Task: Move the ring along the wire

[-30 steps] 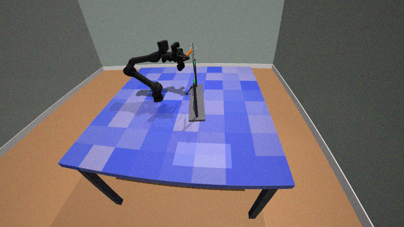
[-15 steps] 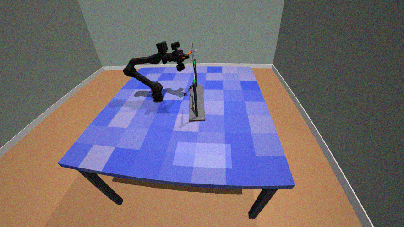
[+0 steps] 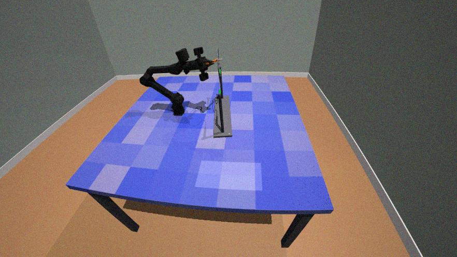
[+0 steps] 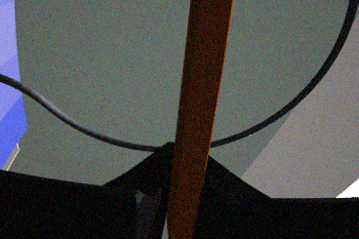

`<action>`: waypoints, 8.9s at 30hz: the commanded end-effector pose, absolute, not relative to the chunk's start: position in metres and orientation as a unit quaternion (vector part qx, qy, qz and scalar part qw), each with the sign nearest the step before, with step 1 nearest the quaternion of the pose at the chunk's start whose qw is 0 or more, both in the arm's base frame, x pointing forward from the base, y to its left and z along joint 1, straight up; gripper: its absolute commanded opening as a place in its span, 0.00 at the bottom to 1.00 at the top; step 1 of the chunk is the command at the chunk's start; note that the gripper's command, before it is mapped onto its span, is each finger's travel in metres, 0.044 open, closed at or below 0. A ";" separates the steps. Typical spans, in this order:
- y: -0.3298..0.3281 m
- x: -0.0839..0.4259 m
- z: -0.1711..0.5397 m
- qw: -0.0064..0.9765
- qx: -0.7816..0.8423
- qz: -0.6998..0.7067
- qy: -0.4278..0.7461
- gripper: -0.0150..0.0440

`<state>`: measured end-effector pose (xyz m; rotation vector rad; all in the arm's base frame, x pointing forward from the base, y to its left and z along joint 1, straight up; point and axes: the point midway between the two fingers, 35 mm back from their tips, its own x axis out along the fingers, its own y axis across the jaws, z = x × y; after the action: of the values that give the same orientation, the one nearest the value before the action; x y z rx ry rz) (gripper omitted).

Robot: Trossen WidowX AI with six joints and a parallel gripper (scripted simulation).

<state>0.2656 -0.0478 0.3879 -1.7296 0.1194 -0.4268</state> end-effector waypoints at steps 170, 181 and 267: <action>0.086 0.244 0.150 0.964 -0.029 0.001 0.266 0.00; 0.097 0.242 0.149 0.964 -0.027 0.002 0.266 0.00; 0.120 0.196 0.163 0.964 -0.026 0.002 0.266 0.53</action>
<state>0.1992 0.1219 0.1589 -0.0596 0.5474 0.0094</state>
